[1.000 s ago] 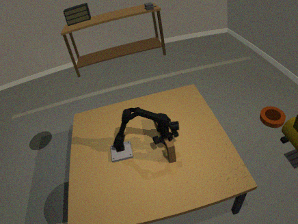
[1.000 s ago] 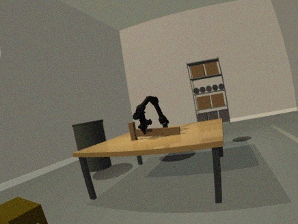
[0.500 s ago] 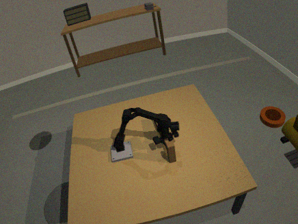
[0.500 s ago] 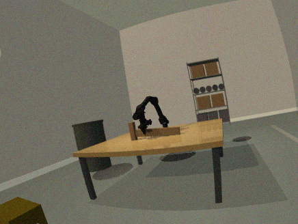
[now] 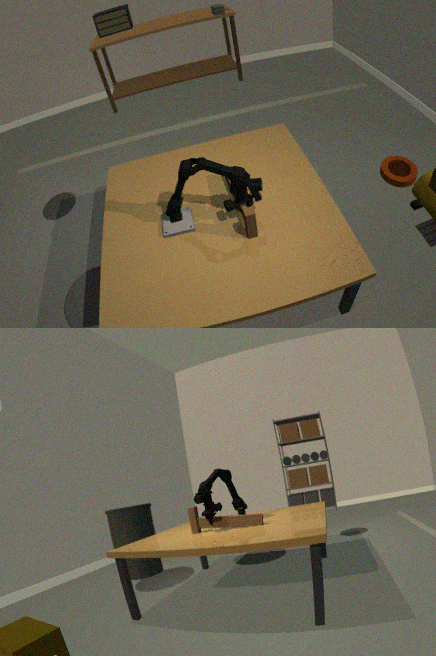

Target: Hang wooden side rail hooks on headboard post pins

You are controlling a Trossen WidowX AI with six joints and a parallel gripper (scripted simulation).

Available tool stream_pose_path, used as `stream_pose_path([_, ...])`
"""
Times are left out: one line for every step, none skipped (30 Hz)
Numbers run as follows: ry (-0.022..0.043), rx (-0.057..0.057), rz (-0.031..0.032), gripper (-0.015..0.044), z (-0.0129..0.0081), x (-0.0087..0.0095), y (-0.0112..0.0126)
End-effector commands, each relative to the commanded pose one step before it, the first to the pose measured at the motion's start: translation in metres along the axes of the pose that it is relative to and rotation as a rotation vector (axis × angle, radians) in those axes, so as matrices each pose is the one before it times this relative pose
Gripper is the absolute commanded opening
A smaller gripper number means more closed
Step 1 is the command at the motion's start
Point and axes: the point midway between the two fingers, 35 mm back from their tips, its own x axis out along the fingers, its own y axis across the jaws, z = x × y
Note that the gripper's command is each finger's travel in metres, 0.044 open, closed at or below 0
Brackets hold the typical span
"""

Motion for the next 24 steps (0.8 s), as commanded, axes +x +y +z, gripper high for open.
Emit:
stream_pose_path([0.00900,-0.0052,-0.01367,0.0000,-0.00216,-0.00525,-0.00190])
stream_pose_path([0.00000,0.0000,0.00000,0.0000,0.00000,0.00017,0.00000])
stream_pose_path([0.00000,0.0000,0.00000,0.0000,0.00000,0.00017,0.00000])
stream_pose_path([0.00000,0.0000,0.00000,0.0000,0.00000,0.00017,0.00000])
stream_pose_path([0.00000,0.0000,0.00000,0.0000,0.00000,0.00017,0.00000])
stream_pose_path([0.00000,0.0000,0.00000,0.0000,0.00000,0.00017,0.00000])
stream_pose_path([0.00000,0.0000,0.00000,0.0000,0.00000,0.00017,0.00000])
stream_pose_path([0.00000,0.0000,0.00000,0.0000,0.00000,0.00017,0.00000])
stream_pose_path([0.00000,0.0000,0.00000,0.0000,0.00000,0.00017,0.00000])
stream_pose_path([0.00000,0.0000,0.00000,0.0000,0.00000,0.00017,0.00000])
stream_pose_path([0.00000,0.0000,0.00000,0.0000,0.00000,0.00017,0.00000])
stream_pose_path([0.00000,0.0000,0.00000,0.0000,0.00000,0.00017,0.00000])
stream_pose_path([0.00000,0.0000,0.00000,0.0000,0.00000,0.00017,0.00000])
stream_pose_path([0.00000,0.0000,0.00000,0.0000,0.00000,0.00017,0.00000])
stream_pose_path([0.00000,0.0000,0.00000,0.0000,0.00000,0.00017,0.00000])
stream_pose_path([0.00000,0.0000,0.00000,0.0000,0.00000,0.00017,0.00000])
stream_pose_path([0.00000,0.0000,0.00000,0.0000,0.00000,0.00017,0.00000])
stream_pose_path([0.00000,0.0000,0.00000,0.0000,0.00000,0.00017,0.00000])
stream_pose_path([0.00000,0.0000,0.00000,0.0000,0.00000,0.00017,0.00000])
stream_pose_path([0.00000,0.0000,0.00000,0.0000,0.00000,0.00017,0.00000])
stream_pose_path([0.00000,0.0000,0.00000,0.0000,0.00000,0.00017,0.00000])
stream_pose_path([0.00000,0.0000,0.00000,0.0000,0.00000,0.00017,0.00000])
stream_pose_path([0.00000,0.0000,0.00000,0.0000,0.00000,0.00017,0.00000])
stream_pose_path([0.00000,0.0000,0.00000,0.0000,0.00000,0.00017,0.00000])
